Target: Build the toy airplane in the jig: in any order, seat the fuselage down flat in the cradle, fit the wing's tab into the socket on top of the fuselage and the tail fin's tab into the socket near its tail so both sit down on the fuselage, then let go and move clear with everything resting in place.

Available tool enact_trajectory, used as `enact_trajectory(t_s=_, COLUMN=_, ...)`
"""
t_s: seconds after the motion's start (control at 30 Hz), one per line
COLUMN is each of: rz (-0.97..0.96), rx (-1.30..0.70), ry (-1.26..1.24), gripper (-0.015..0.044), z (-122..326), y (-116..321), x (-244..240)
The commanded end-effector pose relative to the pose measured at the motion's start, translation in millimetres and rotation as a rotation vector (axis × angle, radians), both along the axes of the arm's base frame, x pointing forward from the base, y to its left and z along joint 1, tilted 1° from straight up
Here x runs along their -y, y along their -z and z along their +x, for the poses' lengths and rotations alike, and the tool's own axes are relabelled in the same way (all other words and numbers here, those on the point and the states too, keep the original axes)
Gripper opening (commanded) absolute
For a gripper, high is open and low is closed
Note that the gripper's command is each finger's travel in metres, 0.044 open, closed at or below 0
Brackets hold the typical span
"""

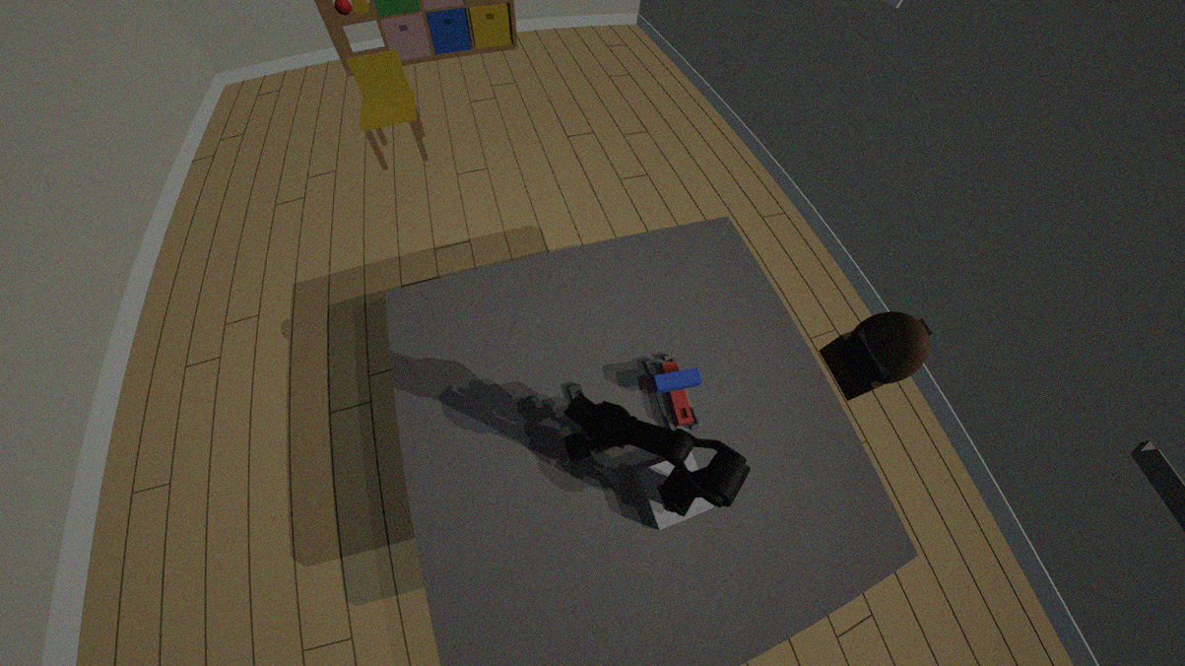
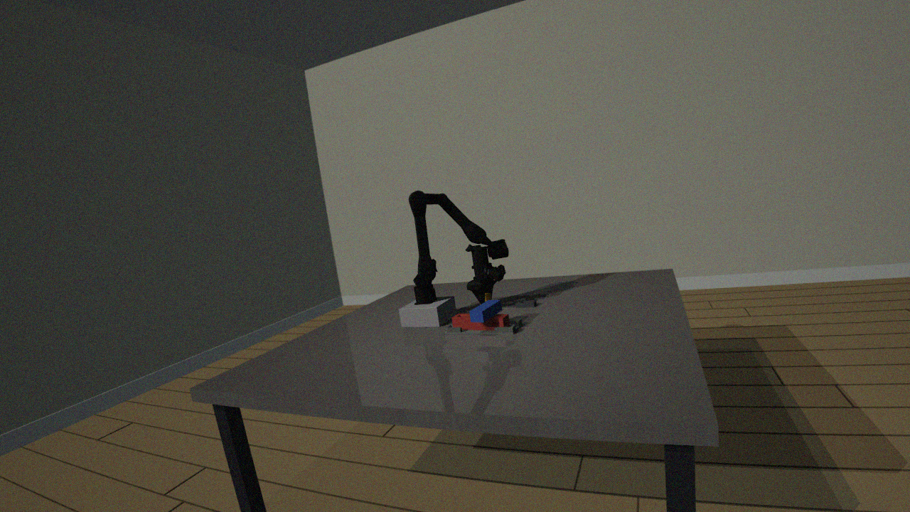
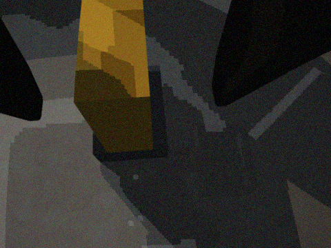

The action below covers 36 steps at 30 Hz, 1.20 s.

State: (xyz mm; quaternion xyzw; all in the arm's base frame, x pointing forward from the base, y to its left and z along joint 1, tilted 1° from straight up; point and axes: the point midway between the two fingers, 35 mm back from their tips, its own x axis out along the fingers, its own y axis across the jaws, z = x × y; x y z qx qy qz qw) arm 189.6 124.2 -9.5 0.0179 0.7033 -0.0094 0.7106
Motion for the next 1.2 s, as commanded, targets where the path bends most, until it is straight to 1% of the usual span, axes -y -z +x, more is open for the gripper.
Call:
enact_trajectory(t_s=0.0, rz=0.001, rx=-0.009, ry=0.003, gripper=0.0256, z=-2, y=2, x=1)
enact_trajectory(t_s=0.23, rz=0.001, rx=-0.009, ry=0.003, gripper=0.0072, z=-2, y=2, x=1)
enact_trajectory(t_s=0.43, rz=0.001, rx=-0.009, ry=0.003, gripper=0.0032, z=-2, y=2, x=1)
enact_trajectory(t_s=0.47, rz=0.001, rx=-0.009, ry=0.003, gripper=0.0006, z=-2, y=2, x=1)
enact_trajectory(t_s=0.5, rz=0.001, rx=-0.009, ry=0.003, gripper=0.0, z=-2, y=2, x=0)
enact_trajectory(t_s=1.17, rz=0.001, rx=-0.008, ry=0.003, gripper=0.0, z=6, y=-54, x=-4)
